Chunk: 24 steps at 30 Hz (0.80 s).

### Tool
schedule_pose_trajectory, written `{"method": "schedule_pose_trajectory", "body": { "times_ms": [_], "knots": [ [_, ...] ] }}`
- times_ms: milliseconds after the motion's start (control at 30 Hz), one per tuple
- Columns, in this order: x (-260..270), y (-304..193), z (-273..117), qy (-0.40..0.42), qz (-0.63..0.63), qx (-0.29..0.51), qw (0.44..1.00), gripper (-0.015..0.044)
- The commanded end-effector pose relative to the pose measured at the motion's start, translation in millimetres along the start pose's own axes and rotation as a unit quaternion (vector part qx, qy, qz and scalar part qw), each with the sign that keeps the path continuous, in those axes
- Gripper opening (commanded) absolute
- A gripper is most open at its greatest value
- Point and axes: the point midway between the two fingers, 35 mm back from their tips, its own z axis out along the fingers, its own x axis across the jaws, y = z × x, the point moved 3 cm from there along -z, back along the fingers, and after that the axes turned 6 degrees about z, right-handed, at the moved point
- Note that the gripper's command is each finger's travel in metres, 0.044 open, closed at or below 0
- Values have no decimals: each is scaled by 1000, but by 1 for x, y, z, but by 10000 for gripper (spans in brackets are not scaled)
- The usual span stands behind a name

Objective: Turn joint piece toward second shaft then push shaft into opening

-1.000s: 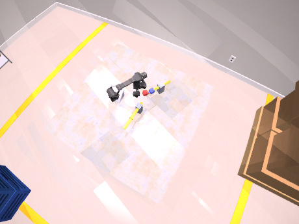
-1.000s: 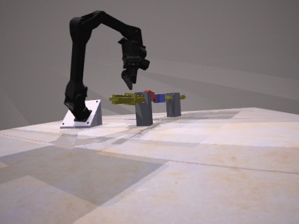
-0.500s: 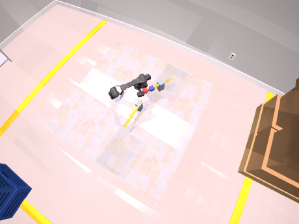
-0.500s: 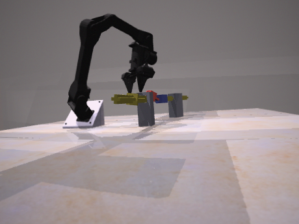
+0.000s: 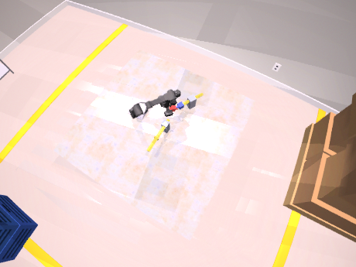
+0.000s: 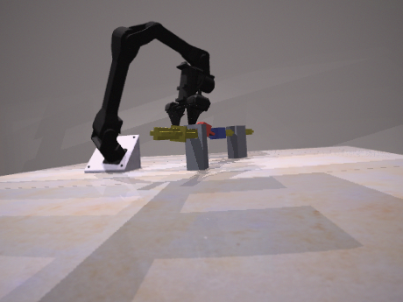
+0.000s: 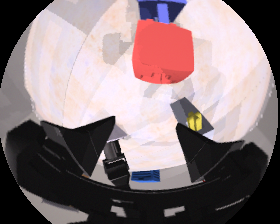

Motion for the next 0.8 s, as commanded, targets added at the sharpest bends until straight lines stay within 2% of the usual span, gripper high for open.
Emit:
{"method": "schedule_pose_trajectory", "body": {
  "times_ms": [0,567,767],
  "knots": [
    [0,10,-1,-4,-3,1,1000,440],
    [7,62,-9,-4,-4,1,1000,440],
    [7,64,-5,-4,-3,1,1000,440]
  ]
}}
